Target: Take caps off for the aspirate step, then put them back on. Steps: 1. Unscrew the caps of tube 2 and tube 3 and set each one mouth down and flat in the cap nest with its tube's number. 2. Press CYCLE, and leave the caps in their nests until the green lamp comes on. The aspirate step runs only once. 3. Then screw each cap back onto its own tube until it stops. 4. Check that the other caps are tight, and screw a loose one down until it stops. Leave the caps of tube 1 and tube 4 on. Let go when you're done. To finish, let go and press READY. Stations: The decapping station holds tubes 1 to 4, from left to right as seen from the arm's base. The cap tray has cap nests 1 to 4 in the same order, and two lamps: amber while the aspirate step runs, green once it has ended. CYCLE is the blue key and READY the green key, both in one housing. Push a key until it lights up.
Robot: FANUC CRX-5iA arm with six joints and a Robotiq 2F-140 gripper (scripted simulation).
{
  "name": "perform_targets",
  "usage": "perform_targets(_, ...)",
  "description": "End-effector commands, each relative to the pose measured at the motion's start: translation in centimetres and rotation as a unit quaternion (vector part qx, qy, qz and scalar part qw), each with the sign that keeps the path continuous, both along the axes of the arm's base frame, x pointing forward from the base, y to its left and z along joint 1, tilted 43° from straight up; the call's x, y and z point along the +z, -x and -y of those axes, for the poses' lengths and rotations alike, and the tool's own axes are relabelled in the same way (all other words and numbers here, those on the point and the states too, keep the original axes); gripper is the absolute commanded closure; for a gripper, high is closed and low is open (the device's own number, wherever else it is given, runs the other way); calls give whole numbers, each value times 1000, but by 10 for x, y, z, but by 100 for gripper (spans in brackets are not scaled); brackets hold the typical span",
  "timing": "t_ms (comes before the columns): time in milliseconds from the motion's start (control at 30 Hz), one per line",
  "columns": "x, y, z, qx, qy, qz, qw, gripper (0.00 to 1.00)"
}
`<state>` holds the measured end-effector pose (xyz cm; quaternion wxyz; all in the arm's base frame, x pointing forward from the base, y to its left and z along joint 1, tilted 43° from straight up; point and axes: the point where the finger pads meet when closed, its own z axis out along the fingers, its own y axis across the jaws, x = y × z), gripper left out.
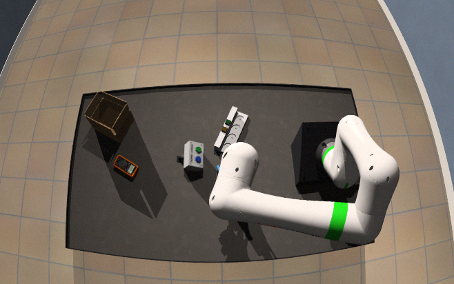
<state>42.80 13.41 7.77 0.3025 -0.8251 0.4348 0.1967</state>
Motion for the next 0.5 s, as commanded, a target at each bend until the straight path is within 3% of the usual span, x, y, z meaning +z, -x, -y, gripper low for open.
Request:
perform_targets(0,0,0,1,93,-15,87,992,70)
perform_targets(33,0,0,1,110,-16,103,989,70)
perform_targets(300,1,0,1,110,-16,103,989,70)
perform_targets(333,0,0,1,110,-16,103,989,59)
perform_targets(467,0,0,1,110,-16,103,989,59)
